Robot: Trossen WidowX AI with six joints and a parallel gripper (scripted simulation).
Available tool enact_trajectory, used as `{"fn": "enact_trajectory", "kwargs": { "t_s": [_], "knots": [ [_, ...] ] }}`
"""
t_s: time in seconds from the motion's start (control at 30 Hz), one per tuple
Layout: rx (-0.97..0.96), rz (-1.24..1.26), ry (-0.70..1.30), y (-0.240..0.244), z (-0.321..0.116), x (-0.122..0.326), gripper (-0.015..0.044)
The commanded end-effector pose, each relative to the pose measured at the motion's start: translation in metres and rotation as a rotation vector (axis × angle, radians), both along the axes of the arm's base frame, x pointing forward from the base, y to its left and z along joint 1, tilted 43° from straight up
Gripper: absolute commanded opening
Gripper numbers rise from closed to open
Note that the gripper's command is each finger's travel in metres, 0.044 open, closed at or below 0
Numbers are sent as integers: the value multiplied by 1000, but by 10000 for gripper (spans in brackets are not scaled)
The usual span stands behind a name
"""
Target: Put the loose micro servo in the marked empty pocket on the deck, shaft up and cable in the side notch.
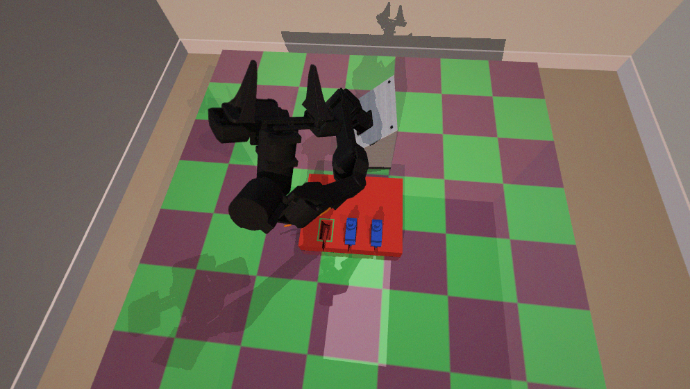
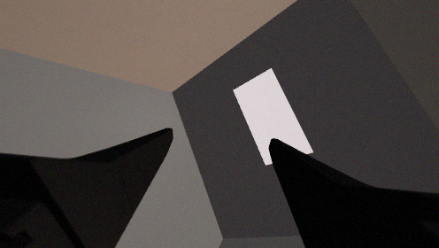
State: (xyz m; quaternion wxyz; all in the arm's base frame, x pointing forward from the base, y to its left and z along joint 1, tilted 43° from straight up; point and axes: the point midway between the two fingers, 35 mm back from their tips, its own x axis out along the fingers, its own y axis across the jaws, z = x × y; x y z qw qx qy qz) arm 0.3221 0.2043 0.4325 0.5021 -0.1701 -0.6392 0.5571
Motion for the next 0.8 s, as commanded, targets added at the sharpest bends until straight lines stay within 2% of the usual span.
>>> {"fn": "enact_trajectory", "kwargs": {
  "t_s": [0.0,0.03,0.77],
  "knots": [
    [-1,5,0,1,1,-2,426],
    [3,7,-7,0,4,-5,440],
    [47,308,-68,11,65,-120,440]
  ]
}}
